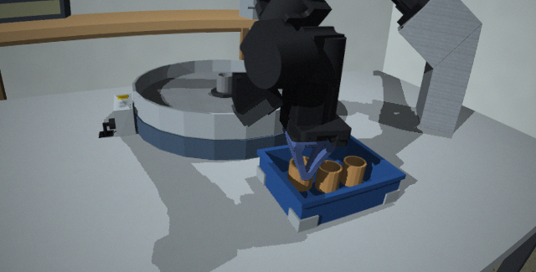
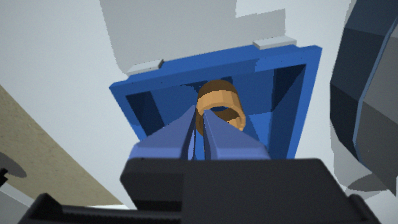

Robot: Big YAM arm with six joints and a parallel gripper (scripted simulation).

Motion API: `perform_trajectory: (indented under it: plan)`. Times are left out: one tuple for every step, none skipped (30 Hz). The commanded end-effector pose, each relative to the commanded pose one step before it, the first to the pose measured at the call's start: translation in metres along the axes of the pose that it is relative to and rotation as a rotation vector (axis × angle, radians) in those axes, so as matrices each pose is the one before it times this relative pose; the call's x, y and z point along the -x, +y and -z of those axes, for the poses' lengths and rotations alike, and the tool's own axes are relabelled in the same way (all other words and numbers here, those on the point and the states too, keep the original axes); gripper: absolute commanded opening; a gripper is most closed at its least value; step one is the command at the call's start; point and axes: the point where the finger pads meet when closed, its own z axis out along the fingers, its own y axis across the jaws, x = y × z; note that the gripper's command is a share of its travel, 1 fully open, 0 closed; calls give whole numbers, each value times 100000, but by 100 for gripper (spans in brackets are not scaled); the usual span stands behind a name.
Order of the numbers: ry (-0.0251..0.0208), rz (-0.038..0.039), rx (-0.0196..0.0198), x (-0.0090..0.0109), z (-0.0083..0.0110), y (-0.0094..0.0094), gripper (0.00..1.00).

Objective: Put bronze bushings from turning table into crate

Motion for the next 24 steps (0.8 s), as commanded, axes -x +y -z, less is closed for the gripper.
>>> perform_trajectory:
  plan:
    - [-435,668,287,352,-839,223,0]
    - [-359,299,463,3,179,282,0]
    - [-523,531,726,-34,351,438,0]
    - [-271,243,374,-3,148,223,0]
    - [77,-180,-143,47,-148,-89,0]
    - [-309,-919,-96,446,15,-304,0]
    - [-312,-749,-83,380,44,-244,0]
    - [-44,-283,-65,123,-36,-105,0]
    - [-37,146,100,-43,39,83,0]
    - [0,0,0,0,0,0,0]
    - [0,0,0,0,0,0,0]
    - [252,304,-146,-216,-58,-77,0]
    - [5,0,-5,-2,-5,-1,0]
    - [0,0,0,0,0,0,0]
    - [0,0,0,0,0,0,0]
    - [0,0,0,0,0,0,0]
    - [0,0,0,0,0,0,0]
    - [0,0,0,0,0,0,0]
    - [0,0,0,0,0,0,0]
    - [0,0,0,0,0,0,0]
    - [0,0,0,0,0,0,0]
    - [0,0,0,0,0,0,0]
    - [0,0,0,0,0,0,0]
    - [0,0,0,0,0,0,0]
